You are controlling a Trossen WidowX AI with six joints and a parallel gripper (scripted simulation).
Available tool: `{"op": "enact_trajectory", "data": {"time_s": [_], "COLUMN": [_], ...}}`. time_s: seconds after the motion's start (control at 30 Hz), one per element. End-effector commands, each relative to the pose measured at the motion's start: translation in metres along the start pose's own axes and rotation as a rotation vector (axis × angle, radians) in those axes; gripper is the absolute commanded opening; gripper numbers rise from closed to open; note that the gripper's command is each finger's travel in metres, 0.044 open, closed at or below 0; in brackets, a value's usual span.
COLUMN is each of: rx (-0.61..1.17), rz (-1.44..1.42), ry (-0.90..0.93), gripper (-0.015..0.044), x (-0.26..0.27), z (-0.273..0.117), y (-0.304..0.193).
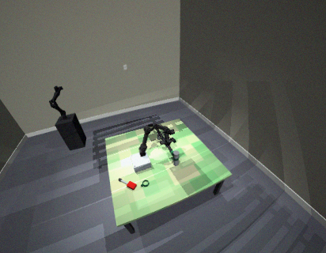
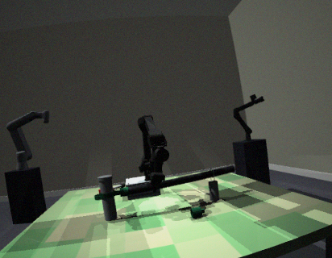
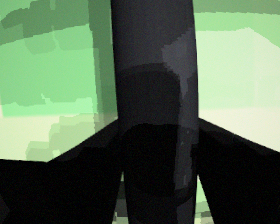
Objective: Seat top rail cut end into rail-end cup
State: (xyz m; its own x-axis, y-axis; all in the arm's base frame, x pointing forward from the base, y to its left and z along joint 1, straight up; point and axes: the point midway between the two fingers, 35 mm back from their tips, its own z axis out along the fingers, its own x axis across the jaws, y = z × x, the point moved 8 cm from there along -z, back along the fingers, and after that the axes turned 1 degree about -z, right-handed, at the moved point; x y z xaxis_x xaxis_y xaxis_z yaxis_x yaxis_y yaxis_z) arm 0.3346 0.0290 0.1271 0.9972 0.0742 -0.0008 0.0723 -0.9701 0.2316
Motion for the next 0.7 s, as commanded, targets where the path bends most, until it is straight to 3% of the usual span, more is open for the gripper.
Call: {"op": "enact_trajectory", "data": {"time_s": [0.0,0.67], "rx": [-0.011,-0.001], "rz": [-0.004,-0.001], "ry": [0.004,0.0], "gripper": [0.0,0.0], "x": [0.0012,0.0002], "z": [-0.0019,0.0], "y": [0.0024,0.0022]}}
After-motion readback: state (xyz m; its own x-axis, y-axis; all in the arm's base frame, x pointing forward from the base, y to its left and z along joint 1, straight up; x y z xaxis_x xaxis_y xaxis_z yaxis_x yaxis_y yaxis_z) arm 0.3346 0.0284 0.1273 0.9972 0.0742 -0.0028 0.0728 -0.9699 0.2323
